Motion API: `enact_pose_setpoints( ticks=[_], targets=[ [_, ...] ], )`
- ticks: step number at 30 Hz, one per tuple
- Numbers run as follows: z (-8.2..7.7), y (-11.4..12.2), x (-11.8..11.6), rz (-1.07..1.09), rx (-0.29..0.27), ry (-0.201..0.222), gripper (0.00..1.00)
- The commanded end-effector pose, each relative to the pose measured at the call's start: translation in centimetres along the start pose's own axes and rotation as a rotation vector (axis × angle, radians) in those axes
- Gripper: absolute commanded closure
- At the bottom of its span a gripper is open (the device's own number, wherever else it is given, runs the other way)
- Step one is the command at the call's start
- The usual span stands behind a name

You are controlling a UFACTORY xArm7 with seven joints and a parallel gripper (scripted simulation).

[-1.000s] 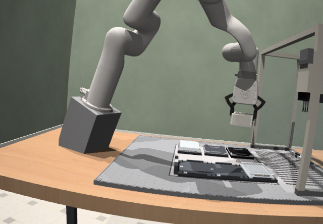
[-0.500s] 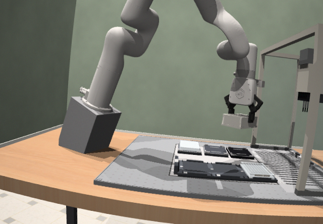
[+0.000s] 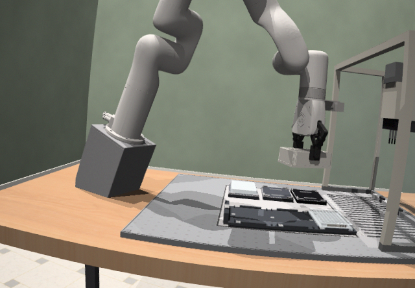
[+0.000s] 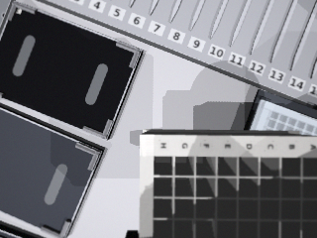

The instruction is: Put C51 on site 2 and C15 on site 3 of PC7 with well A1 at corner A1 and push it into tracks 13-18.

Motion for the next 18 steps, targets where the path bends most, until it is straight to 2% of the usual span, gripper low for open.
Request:
enact_pose_setpoints(
  ticks=[1,8,16,18],
  targets=[
    [-0.2,0.5,1.2,0.093,0.009,0.001,1.0],
    [-0.2,2.2,4.3,0.326,0.009,0.0,1.0],
    [-0.1,4.1,7.9,0.337,0.009,0.001,1.0],
    [-0.1,4.1,7.9,0.337,0.009,0.001,1.0]
  ],
)
Point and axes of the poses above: the point where the finger pads meet when closed, its own z axis out along the fingers, its own x axis across the jaws, y = z × x, the point moved 2 cm from there along -z, back along the fingers, and after that the axes turned 13 degrees about z, right-handed, at the moved point
